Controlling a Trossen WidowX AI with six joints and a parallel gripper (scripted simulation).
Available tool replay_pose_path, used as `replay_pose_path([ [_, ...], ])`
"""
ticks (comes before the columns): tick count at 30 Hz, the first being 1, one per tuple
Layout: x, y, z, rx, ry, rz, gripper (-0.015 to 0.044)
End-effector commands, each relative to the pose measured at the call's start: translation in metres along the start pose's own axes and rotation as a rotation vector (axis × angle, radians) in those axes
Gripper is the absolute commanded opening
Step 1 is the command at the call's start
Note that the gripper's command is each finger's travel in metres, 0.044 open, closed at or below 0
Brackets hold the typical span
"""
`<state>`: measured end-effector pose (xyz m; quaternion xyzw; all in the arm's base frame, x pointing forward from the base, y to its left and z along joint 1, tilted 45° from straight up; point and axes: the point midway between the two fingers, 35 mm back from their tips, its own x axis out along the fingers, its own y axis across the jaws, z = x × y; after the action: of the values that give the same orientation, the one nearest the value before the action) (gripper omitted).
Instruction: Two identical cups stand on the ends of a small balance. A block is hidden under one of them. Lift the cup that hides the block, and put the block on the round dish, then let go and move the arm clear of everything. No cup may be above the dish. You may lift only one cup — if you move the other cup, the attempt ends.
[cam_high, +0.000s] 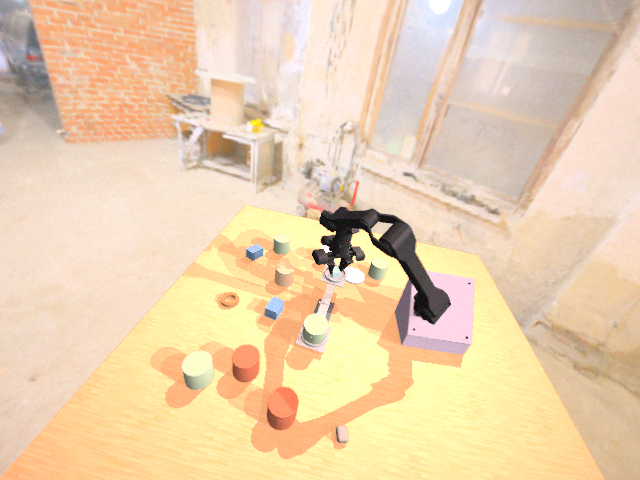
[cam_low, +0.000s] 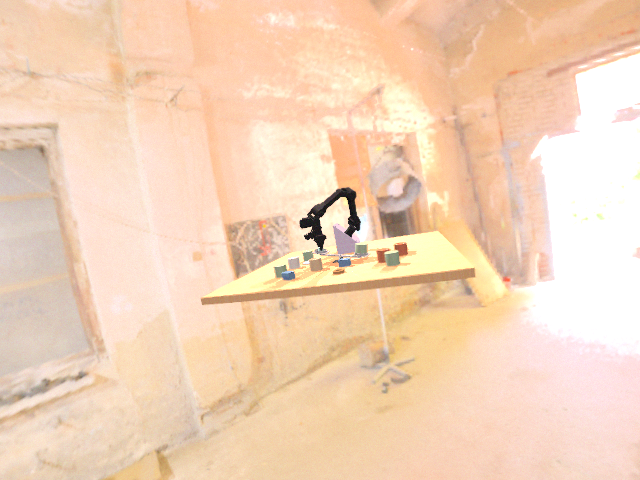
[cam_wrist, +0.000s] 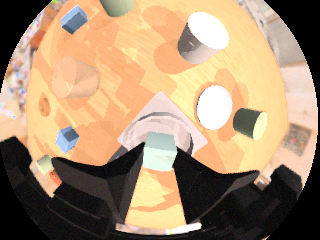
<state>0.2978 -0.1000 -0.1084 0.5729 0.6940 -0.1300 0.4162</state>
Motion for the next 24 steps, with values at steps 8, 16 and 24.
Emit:
replay_pose_path([
  [8, -0.046, 0.001, 0.003, 0.006, 0.0, -0.002, 0.0],
  [16, -0.093, -0.001, 0.0, 0.006, 0.001, -0.003, 0.0],
  [24, -0.063, -0.044, 0.03, 0.006, -0.005, -0.005, 0.0],
])
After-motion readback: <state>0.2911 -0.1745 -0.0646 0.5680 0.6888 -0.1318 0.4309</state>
